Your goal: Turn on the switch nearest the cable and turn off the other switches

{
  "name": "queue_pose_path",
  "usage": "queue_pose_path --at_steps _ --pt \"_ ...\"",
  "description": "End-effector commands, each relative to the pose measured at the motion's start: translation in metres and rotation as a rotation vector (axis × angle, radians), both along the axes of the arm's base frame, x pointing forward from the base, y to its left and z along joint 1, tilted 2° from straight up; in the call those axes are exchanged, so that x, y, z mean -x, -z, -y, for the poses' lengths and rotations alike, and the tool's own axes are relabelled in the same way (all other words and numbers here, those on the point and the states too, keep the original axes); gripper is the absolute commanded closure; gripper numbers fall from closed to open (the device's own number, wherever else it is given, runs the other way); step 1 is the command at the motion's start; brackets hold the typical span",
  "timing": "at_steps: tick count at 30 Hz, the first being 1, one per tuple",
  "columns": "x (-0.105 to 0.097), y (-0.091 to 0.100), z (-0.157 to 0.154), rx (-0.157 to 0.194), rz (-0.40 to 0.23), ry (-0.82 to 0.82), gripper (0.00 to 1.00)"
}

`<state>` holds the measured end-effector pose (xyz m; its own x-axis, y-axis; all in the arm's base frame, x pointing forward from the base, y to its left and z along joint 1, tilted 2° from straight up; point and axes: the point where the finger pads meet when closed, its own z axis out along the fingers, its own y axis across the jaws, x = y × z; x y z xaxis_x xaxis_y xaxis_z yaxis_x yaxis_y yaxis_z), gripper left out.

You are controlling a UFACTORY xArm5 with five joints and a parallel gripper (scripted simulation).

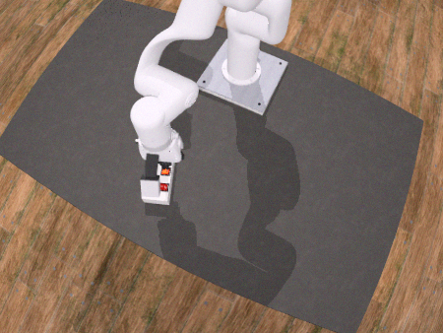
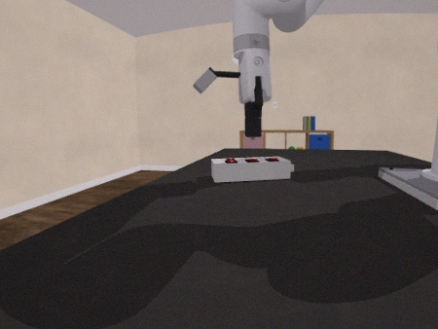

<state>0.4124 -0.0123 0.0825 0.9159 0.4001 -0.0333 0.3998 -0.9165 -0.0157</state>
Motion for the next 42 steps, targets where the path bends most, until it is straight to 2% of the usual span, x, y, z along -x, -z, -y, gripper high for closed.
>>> queue_pose_path --at_steps 1,30,42 --pt "-0.0009 -0.0015 0.0002 0.0 0.004 0.0 1.0" --pt "-0.0008 -0.0012 0.0002 0.0 0.004 0.0 1.0" --pt "-0.0006 0.0056 0.0003 0.0 0.004 0.0 1.0"
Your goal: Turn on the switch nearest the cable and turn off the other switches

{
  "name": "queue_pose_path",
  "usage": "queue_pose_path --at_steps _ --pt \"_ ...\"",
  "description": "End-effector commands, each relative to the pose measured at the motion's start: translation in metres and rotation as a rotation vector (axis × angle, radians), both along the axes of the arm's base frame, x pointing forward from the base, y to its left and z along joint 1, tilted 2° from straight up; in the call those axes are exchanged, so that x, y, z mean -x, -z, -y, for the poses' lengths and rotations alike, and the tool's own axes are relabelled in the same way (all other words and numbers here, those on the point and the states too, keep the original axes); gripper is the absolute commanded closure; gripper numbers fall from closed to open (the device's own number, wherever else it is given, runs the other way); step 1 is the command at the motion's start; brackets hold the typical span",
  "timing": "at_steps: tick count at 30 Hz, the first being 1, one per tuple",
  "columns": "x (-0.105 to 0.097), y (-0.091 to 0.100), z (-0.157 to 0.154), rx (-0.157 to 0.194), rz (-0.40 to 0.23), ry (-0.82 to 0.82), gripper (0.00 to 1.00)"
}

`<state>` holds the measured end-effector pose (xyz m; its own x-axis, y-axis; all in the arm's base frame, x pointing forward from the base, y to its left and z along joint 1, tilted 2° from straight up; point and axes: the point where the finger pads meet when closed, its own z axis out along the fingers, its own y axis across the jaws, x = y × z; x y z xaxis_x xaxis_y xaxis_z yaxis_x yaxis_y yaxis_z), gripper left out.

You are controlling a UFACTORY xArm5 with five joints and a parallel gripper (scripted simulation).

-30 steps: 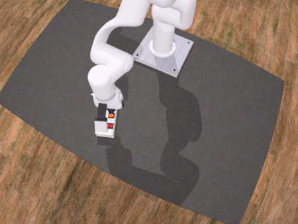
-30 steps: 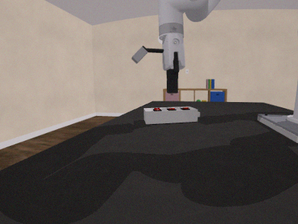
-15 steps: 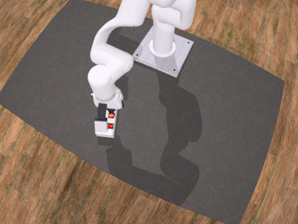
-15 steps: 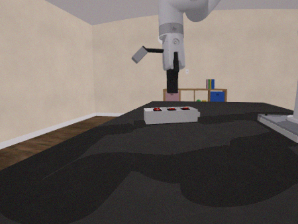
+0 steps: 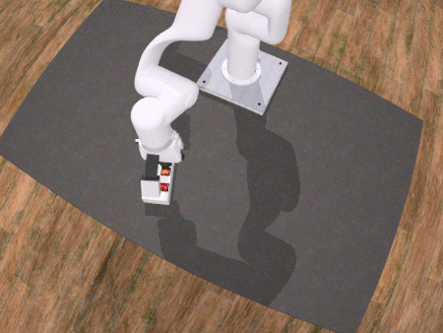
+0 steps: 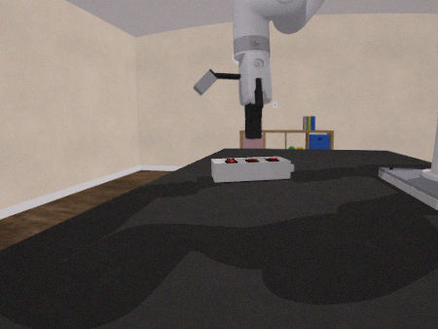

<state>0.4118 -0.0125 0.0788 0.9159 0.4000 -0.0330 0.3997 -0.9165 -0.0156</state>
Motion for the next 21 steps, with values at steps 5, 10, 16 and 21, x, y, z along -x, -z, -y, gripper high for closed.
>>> queue_pose_path --at_steps 5,10,16,21 --pt "-0.001 0.005 0.0 0.0 0.004 0.0 1.0" --pt "-0.001 0.011 0.0 0.0 0.004 0.0 1.0" --pt "-0.001 0.019 0.0 0.0 0.004 0.0 1.0" --pt "0.0 0.023 0.0 0.0 0.004 0.0 1.0"
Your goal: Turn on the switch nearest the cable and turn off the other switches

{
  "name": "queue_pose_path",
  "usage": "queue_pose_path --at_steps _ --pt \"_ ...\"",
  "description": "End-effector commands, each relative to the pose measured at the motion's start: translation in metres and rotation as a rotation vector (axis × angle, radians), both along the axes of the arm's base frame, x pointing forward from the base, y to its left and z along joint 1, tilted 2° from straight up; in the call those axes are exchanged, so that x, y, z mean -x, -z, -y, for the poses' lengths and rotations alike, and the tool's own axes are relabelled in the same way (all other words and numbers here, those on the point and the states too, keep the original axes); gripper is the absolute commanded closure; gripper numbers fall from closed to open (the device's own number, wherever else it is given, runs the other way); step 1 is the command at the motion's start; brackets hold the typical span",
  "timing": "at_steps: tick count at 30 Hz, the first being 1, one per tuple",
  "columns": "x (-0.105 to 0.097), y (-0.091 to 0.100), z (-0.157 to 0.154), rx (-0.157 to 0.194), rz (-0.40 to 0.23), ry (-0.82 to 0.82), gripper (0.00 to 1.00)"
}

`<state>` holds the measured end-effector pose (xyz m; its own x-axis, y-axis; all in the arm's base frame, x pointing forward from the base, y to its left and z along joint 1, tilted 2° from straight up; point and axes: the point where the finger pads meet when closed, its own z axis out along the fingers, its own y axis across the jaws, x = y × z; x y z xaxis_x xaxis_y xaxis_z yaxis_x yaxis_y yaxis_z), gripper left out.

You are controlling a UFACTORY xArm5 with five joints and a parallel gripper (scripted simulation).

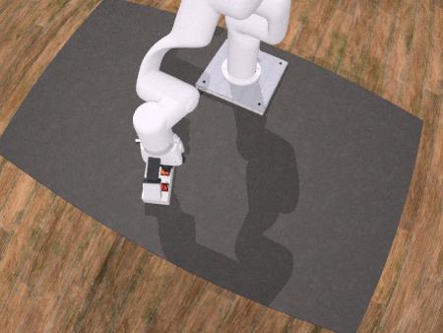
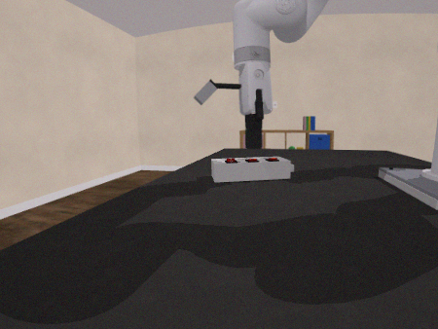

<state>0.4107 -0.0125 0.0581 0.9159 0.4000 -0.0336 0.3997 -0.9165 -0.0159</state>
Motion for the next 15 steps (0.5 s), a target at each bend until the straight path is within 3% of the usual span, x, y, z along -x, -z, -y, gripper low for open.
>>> queue_pose_path --at_steps 1,15 --pt "-0.001 0.004 0.0 0.0 0.004 0.0 1.0" --pt "-0.001 0.015 0.0 0.0 0.004 0.0 1.0"
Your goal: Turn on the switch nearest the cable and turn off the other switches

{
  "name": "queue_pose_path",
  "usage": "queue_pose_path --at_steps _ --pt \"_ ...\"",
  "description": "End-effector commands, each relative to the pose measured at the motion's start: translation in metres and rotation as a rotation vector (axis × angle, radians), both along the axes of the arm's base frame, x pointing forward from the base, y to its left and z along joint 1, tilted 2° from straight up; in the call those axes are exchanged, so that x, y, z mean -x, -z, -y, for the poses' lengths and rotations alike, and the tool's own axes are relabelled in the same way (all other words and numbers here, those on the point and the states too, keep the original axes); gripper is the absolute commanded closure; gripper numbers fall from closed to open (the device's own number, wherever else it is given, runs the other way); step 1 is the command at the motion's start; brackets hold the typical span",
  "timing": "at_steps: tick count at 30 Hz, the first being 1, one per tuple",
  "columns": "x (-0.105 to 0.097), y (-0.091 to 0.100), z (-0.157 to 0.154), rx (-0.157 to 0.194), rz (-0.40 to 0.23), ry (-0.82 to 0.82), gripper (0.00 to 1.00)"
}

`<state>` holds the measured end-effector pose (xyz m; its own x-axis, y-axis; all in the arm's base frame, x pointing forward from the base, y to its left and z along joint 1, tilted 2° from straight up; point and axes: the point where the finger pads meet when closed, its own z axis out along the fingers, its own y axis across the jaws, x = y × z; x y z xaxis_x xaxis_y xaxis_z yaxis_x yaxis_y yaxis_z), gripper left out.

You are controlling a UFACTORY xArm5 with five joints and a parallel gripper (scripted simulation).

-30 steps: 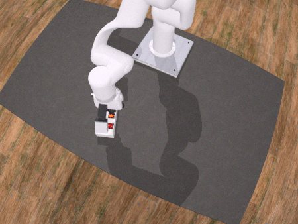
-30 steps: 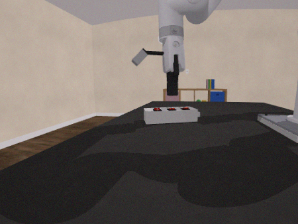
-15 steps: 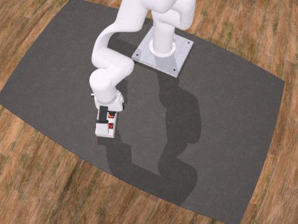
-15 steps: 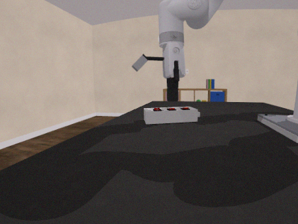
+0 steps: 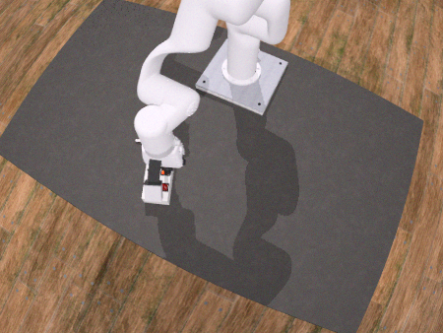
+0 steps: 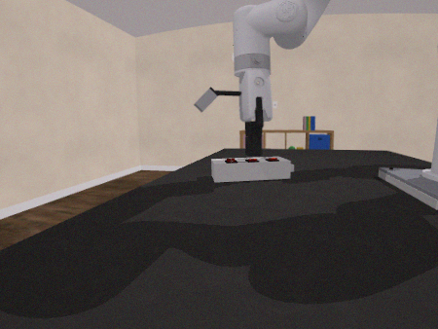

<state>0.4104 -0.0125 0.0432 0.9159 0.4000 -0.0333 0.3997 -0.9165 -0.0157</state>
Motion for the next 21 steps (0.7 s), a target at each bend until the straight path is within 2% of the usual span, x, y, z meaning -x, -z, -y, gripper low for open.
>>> queue_pose_path --at_steps 1,21 --pt "-0.0014 0.001 0.0 0.0 0.004 0.0 1.0" --pt "-0.0013 0.003 0.0 0.0 0.004 0.0 1.0"
